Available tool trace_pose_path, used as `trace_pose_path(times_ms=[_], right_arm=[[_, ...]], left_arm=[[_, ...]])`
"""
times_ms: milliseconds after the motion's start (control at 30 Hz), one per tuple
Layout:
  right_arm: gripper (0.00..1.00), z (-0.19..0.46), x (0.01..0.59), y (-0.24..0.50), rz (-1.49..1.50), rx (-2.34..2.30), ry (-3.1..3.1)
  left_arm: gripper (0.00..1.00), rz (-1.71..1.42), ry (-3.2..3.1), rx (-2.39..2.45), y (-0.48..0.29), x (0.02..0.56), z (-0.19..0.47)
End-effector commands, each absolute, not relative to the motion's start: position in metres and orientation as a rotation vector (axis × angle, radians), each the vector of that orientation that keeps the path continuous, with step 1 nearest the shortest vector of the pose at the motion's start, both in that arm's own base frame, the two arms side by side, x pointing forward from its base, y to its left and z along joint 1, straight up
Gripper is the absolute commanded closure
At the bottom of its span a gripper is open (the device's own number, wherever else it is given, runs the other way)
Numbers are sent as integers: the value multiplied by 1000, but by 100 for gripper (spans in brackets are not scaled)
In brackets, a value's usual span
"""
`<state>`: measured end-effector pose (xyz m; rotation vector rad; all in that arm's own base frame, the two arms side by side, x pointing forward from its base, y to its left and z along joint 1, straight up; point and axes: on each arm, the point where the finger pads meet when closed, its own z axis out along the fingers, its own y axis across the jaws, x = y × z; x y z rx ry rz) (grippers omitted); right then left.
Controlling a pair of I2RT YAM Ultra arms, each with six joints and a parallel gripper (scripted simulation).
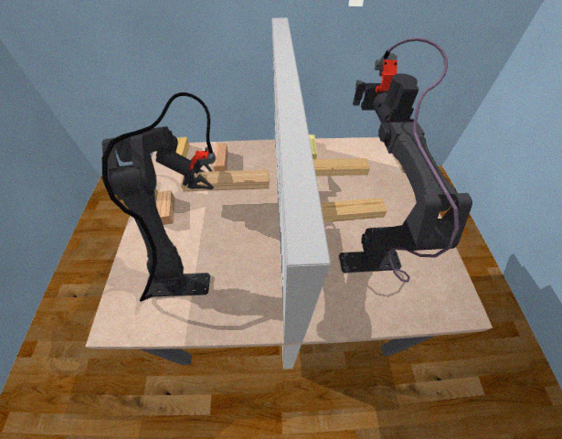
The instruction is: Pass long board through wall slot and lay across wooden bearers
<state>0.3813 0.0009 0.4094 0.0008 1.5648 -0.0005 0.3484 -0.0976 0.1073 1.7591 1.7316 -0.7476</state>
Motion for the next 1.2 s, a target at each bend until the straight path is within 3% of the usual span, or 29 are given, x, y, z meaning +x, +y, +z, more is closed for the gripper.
trace_pose_path(times_ms=[0,1167], right_arm=[[0,421,373,-2,-2,2,1533],[0,421,373,-2,-2,2,1533]], left_arm=[[100,-782,1651,1680,-113,345,136],[100,-786,1651,1683,-113,342,131]])
